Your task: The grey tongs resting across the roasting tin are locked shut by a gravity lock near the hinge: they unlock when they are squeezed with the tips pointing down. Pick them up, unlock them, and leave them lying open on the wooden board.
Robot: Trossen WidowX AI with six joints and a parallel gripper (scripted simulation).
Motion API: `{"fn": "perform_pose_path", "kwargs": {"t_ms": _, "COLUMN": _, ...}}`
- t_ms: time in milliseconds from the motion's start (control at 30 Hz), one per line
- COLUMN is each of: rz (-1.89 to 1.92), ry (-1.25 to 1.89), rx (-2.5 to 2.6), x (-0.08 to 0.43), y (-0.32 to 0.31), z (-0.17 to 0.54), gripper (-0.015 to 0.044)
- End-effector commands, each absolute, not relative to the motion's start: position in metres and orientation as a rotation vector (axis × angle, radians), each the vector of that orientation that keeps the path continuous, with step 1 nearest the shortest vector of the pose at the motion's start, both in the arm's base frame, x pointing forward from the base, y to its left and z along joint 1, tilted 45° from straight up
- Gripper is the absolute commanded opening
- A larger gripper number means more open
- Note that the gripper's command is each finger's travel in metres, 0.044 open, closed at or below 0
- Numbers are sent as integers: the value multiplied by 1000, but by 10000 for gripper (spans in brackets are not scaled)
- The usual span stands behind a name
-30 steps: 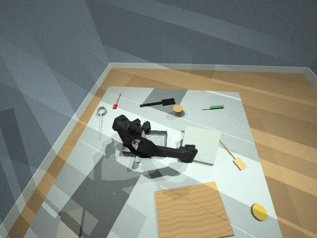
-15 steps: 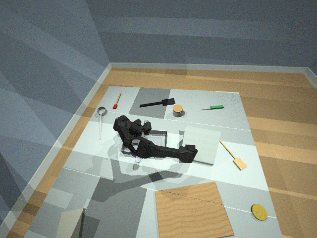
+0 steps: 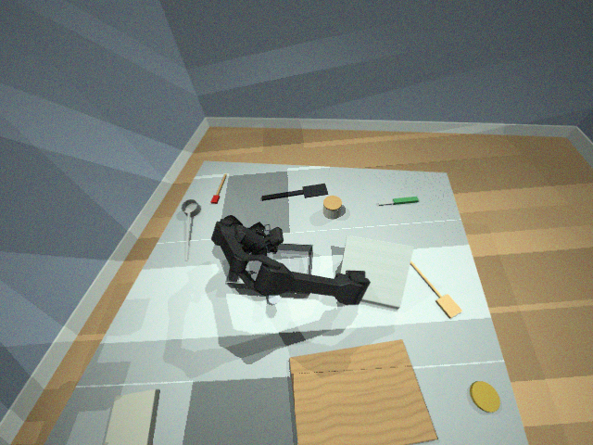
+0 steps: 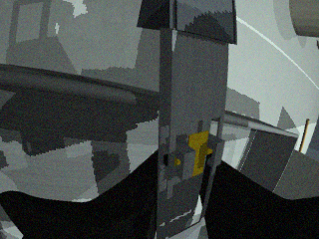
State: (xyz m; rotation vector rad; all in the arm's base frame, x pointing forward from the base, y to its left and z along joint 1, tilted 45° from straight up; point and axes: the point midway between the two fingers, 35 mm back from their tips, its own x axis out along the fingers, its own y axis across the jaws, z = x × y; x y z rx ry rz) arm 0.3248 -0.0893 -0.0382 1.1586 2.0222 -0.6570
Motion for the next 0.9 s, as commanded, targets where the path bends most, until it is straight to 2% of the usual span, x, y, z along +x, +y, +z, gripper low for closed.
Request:
{"fn": "perform_pose_path", "kwargs": {"t_ms": 0, "rz": -655, "ry": 2019, "rx": 1163, "x": 326, "y": -89, "z": -38, "gripper": -70}}
{"fn": "perform_pose_path", "kwargs": {"t_ms": 100, "rz": -660, "ry": 2012, "rx": 1168, "x": 325, "y": -95, "z": -32, "gripper": -148}}
{"fn": "perform_pose_path", "kwargs": {"t_ms": 333, "rz": -705, "ry": 1954, "rx": 1208, "x": 313, "y": -142, "z": 16, "gripper": -150}}
{"fn": "perform_pose_path", "kwargs": {"t_ms": 867, "rz": -698, "ry": 1864, "rx": 1383, "x": 316, "y": -142, "z": 12, "gripper": -150}}
